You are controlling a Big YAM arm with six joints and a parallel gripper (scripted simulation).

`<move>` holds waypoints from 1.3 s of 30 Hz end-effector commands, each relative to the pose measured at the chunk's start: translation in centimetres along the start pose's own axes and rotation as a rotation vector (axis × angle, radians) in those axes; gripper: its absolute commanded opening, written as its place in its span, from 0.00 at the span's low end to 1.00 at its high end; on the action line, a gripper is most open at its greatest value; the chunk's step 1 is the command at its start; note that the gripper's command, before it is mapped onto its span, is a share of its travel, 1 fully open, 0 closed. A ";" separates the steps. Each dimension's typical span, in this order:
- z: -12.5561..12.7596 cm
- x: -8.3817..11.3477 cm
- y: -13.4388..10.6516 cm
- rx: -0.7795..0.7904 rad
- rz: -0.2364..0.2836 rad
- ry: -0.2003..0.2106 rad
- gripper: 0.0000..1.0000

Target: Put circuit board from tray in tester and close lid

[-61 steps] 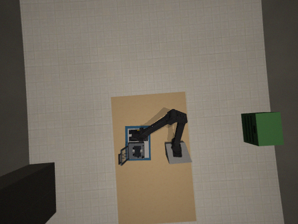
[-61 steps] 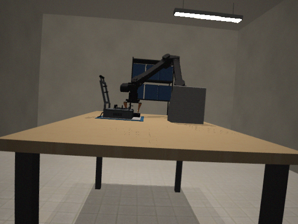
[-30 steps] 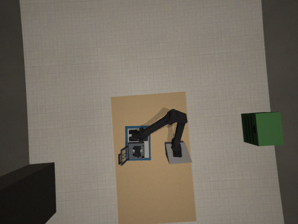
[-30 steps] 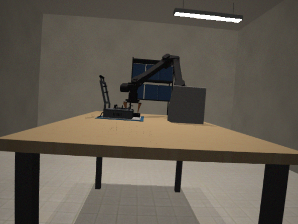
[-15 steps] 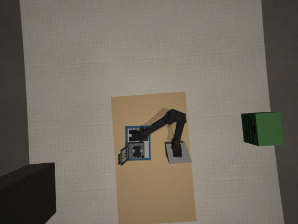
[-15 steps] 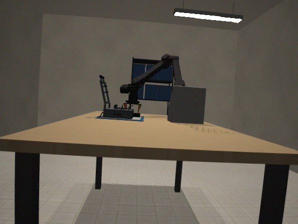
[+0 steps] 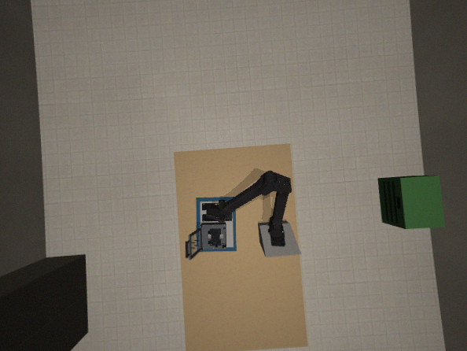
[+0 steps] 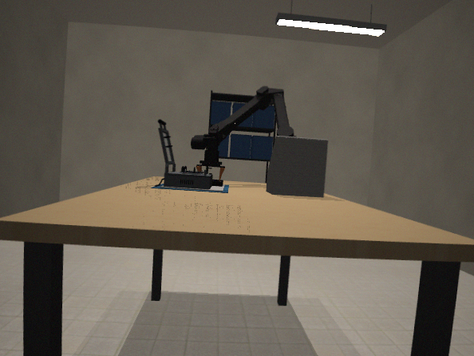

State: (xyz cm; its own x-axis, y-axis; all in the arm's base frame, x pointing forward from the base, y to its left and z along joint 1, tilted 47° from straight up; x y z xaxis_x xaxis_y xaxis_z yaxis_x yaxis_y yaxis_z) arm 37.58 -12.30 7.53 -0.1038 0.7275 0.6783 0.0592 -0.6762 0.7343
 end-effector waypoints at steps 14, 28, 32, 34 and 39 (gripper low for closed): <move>0.7 0.5 0.4 -0.005 -0.005 0.023 0.92; 0.7 0.6 0.4 -0.008 -0.005 0.026 0.92; 0.7 0.6 0.4 -0.008 -0.006 0.026 0.92; 0.7 0.7 0.4 -0.008 -0.006 0.026 0.92; 0.7 0.7 0.5 -0.008 -0.006 0.026 0.92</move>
Point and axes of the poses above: the point where the finger pads meet when closed, its own x axis back along the fingers, its own z axis across the jaws, y = z × x, the point moved 5 cm from there along x, back along the fingers, and after that the axes turned 2 degrees about x, right-handed, at the moved point
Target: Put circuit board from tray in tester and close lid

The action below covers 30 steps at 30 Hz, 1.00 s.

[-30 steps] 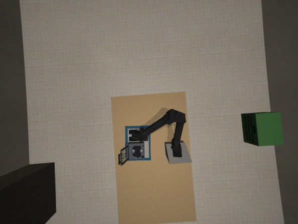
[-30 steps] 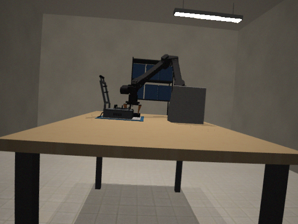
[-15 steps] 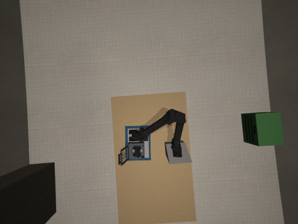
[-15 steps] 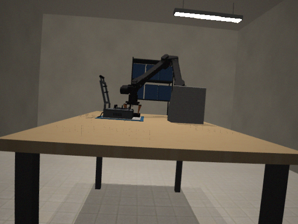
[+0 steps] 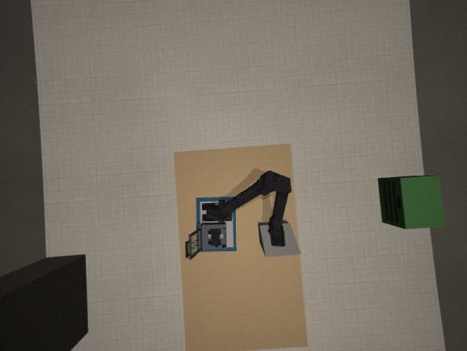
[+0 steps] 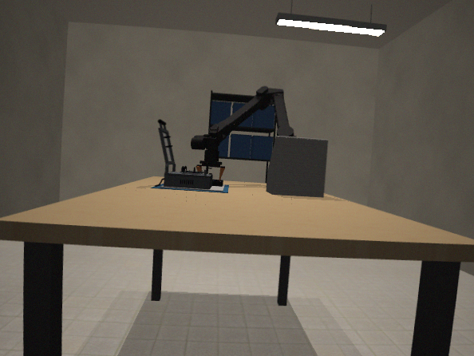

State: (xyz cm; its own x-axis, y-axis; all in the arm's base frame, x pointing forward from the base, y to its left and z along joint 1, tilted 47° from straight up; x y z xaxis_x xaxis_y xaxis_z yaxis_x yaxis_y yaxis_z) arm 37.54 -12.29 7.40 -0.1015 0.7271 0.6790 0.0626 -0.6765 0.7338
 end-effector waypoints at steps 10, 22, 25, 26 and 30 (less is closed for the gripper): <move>0.8 0.7 0.6 -0.012 -0.007 0.028 0.85; 0.8 0.7 0.6 -0.012 -0.007 0.028 0.81; 0.8 0.7 0.6 -0.012 -0.007 0.028 0.81; 0.8 0.7 0.6 -0.012 -0.007 0.028 0.81; 0.8 0.7 0.6 -0.012 -0.007 0.028 0.78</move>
Point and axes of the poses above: the point where the finger pads meet when closed, its own x axis back along the fingers, its own z axis across the jaws, y = z × x, the point moved 5 cm from there along x, back along the fingers, and after that the axes turned 2 degrees about x, right-handed, at the moved point
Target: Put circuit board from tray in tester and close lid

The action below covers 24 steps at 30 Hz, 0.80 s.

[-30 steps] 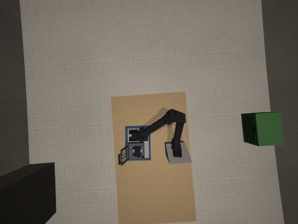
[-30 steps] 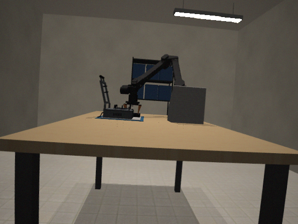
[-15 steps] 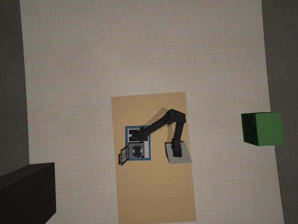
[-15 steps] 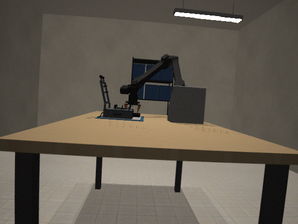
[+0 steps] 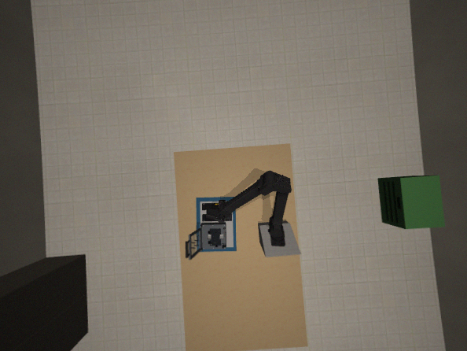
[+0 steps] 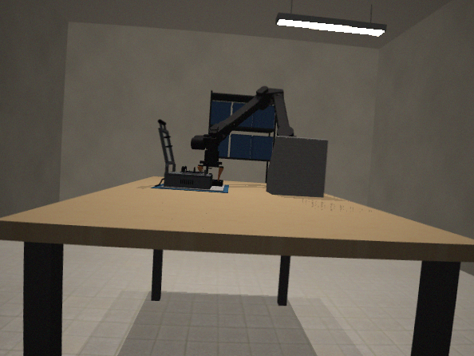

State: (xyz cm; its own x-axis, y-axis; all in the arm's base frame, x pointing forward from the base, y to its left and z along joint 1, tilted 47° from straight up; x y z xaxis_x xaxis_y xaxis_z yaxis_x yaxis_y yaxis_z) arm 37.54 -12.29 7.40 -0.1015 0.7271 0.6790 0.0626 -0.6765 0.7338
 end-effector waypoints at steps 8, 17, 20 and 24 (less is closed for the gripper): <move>0.8 0.7 0.6 -0.012 -0.007 0.028 0.78; 0.8 0.7 0.6 -0.012 -0.007 0.028 0.74; 0.8 0.7 0.6 -0.012 -0.007 0.028 0.74; 0.8 0.7 0.6 -0.012 -0.007 0.028 0.74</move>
Point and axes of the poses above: the point where the finger pads meet when closed, its own x axis back along the fingers, its own z axis across the jaws, y = z × x, the point moved 5 cm from there along x, back along the fingers, and after that the axes turned 2 degrees about x, right-handed, at the moved point
